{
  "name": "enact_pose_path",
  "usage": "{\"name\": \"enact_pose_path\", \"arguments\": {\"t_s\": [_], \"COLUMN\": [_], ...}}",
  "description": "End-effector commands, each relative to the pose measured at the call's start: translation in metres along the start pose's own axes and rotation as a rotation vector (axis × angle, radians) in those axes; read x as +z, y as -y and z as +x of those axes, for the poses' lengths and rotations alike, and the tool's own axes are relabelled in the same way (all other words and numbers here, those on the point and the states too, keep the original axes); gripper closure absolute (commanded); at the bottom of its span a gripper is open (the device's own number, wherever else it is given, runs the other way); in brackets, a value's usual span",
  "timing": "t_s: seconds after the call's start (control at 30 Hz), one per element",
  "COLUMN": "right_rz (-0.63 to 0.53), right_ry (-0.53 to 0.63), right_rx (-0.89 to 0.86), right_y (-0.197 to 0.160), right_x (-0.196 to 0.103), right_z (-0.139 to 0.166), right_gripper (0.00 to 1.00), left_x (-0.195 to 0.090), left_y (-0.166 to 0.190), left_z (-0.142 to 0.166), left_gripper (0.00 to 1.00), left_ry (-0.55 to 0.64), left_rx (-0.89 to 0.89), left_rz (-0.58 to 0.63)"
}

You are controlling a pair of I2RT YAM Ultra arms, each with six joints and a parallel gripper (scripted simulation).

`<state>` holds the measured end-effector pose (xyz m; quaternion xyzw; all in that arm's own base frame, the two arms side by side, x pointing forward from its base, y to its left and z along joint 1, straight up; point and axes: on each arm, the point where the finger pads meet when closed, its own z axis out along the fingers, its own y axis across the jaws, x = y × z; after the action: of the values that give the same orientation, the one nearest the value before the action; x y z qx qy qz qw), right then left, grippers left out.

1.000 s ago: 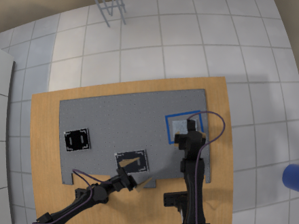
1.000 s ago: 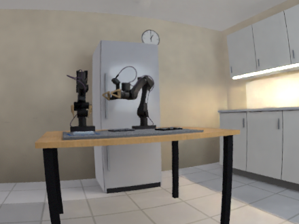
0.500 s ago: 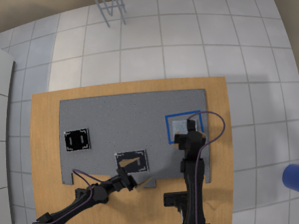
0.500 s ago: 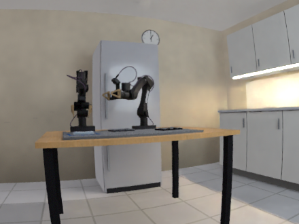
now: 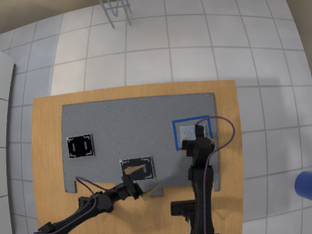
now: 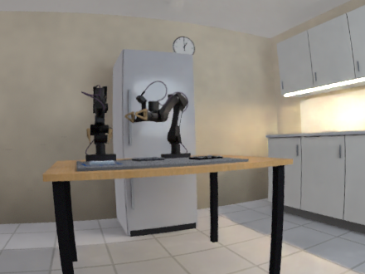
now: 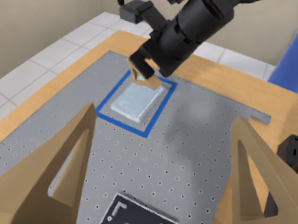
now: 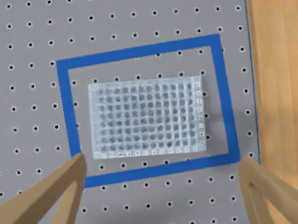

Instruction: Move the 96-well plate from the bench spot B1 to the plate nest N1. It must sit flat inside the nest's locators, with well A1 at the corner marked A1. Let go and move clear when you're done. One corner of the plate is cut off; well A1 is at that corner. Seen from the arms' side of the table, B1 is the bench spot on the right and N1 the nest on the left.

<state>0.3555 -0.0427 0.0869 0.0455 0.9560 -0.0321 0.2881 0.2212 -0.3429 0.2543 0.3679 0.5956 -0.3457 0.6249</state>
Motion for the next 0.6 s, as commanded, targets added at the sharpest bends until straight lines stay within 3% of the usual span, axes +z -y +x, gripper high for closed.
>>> {"name": "enact_pose_path", "arguments": {"t_s": [0.0,0.43,0.57], "right_rz": [-0.001,0.011,0.041], "right_ry": [0.004,-0.013,-0.035], "right_rx": [0.002,0.018,0.123], "right_y": [-0.0015,0.0006,0.0022], "right_x": [-0.0049,-0.0056,-0.0056], "right_z": [-0.0002,0.0069,0.0048], "right_gripper": [0.00,0.00,0.00], "left_x": [-0.0025,-0.0025,-0.0025], "left_y": [0.0024,0.0024,0.0024], "left_z": [-0.0130,-0.0130,-0.0130], "left_gripper": [0.00,0.00,0.00], "left_ry": [0.036,0.036,0.036], "left_rx": [-0.003,-0.003,-0.003], "left_rz": [0.007,0.007,0.007]}}
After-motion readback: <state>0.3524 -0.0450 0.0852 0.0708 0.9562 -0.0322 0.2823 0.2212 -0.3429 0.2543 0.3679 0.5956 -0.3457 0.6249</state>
